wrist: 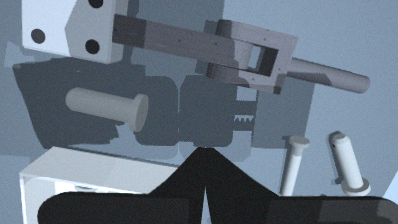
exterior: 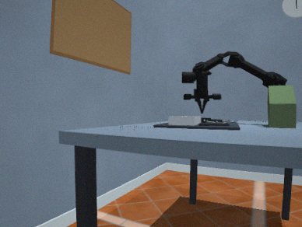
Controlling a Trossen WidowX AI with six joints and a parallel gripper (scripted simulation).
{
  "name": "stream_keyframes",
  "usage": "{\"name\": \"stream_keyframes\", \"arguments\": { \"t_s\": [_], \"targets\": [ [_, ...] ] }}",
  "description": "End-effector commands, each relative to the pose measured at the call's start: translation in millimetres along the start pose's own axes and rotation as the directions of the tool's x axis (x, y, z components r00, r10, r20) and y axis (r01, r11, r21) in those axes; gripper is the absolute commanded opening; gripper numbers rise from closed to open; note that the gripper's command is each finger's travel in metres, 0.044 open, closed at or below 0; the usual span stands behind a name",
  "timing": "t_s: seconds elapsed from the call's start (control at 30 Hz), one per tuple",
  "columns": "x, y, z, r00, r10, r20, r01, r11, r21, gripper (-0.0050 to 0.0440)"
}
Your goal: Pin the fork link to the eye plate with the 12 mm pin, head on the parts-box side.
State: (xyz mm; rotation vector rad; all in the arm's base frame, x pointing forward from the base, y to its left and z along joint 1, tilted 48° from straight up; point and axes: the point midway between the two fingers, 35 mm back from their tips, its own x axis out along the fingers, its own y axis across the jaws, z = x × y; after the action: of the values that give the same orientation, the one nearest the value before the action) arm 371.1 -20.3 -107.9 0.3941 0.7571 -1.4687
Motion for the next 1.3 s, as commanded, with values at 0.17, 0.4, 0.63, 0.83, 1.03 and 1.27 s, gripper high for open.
{"name": "stream_keyframes", "arguments": {
  "t_s": [0.17, 0.4, 0.63, 0.83, 1.03, 1.27],
  "targets": [
    [-9, -55, -16, 1.000, 0.028, -0.011, -0.029, 0.969, -0.245, -0.0050],
    [-5, -104, -25, 1.000, 0.024, -0.009, -0.025, 0.903, -0.428, -0.0050],
    [-4, -113, -26, 1.000, 0.023, -0.008, -0.024, 0.888, -0.459, -0.0050],
    [-3, -113, -26, 1.000, 0.021, -0.006, -0.021, 0.888, -0.460, 0.0150],
    [-3, -112, -26, 1.000, 0.022, -0.006, -0.022, 0.889, -0.458, 0.0150],
    [-3, -112, -26, 1.000, 0.022, -0.006, -0.022, 0.889, -0.458, 0.0150]
  ]
}}
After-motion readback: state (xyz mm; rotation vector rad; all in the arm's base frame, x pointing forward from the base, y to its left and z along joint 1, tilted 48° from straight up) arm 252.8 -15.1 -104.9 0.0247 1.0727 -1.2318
